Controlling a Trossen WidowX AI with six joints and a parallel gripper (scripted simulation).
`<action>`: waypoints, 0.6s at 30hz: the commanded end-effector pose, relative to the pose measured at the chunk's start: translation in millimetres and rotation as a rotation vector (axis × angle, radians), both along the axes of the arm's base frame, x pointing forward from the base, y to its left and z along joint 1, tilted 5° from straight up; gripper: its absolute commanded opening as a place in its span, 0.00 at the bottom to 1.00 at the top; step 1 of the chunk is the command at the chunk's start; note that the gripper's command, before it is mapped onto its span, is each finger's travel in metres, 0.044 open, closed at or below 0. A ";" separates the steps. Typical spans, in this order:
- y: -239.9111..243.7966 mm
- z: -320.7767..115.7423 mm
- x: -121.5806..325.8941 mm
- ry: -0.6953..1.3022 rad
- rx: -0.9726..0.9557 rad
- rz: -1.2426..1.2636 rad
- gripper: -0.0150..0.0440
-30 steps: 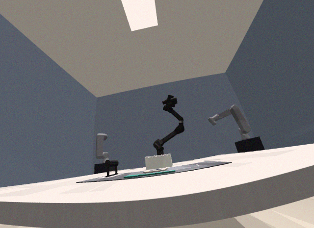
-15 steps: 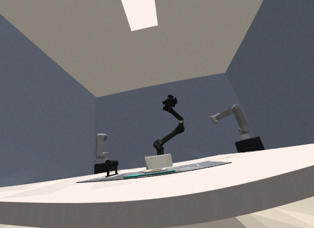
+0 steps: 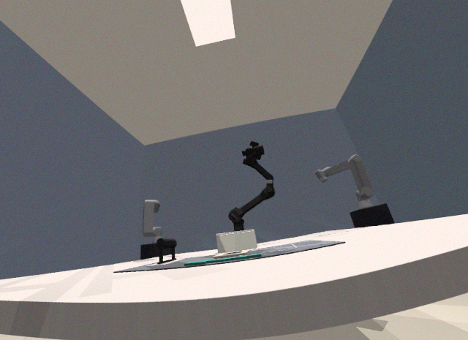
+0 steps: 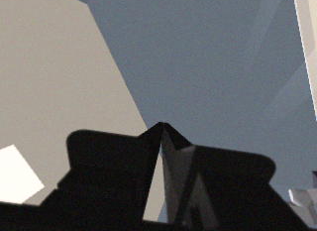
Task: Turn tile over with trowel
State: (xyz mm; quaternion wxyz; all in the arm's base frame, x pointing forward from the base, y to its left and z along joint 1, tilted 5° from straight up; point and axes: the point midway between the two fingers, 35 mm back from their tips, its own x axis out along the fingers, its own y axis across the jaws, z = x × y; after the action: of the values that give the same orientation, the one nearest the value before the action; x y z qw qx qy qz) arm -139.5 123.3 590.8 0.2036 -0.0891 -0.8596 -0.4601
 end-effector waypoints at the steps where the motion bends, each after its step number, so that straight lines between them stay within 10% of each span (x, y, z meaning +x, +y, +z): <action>1: 0.0 0.0 0.0 0.000 0.000 0.000 0.25; 7: 0.0 0.0 0.0 0.000 0.000 0.000 0.42; 18: 0.0 0.0 0.0 0.000 0.000 0.000 0.42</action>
State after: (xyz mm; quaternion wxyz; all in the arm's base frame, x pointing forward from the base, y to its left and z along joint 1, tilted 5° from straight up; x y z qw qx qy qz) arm -139.6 123.3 590.8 0.2036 -0.0891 -0.8596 -0.4602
